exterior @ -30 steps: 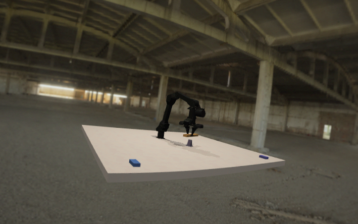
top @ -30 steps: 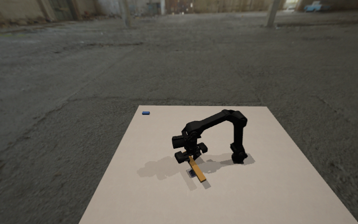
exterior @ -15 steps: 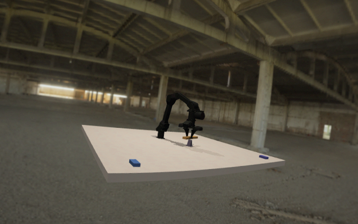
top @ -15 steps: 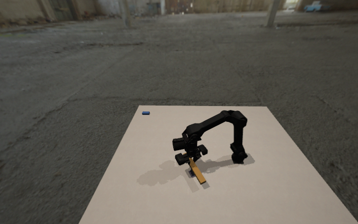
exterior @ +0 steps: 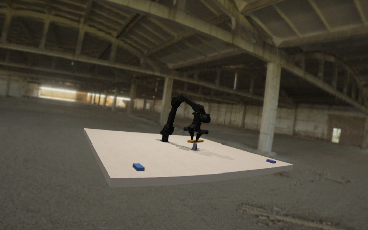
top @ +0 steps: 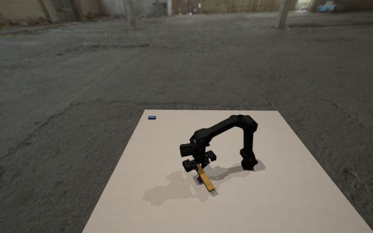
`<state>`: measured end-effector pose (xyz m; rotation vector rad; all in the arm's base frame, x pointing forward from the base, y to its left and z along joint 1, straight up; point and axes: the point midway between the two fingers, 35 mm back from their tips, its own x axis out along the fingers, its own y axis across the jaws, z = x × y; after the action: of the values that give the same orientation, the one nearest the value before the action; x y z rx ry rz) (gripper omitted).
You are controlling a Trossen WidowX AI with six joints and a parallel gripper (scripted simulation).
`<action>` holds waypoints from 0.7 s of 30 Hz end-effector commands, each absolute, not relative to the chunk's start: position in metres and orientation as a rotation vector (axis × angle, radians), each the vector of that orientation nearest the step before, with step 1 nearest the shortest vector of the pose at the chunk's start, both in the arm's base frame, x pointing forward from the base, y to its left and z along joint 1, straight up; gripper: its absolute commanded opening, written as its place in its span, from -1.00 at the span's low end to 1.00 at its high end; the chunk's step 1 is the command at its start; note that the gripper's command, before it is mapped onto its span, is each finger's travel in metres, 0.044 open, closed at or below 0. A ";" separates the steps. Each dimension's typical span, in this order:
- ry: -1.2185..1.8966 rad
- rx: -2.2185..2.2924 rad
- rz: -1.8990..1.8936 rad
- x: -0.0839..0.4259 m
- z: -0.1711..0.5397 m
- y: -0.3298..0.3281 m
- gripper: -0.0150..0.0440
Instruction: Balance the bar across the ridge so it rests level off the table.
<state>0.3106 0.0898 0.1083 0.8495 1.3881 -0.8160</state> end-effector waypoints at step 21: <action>1.384 0.851 -0.818 0.311 0.106 0.090 -0.49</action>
<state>0.3106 0.0898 0.1068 0.8499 1.3877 -0.8156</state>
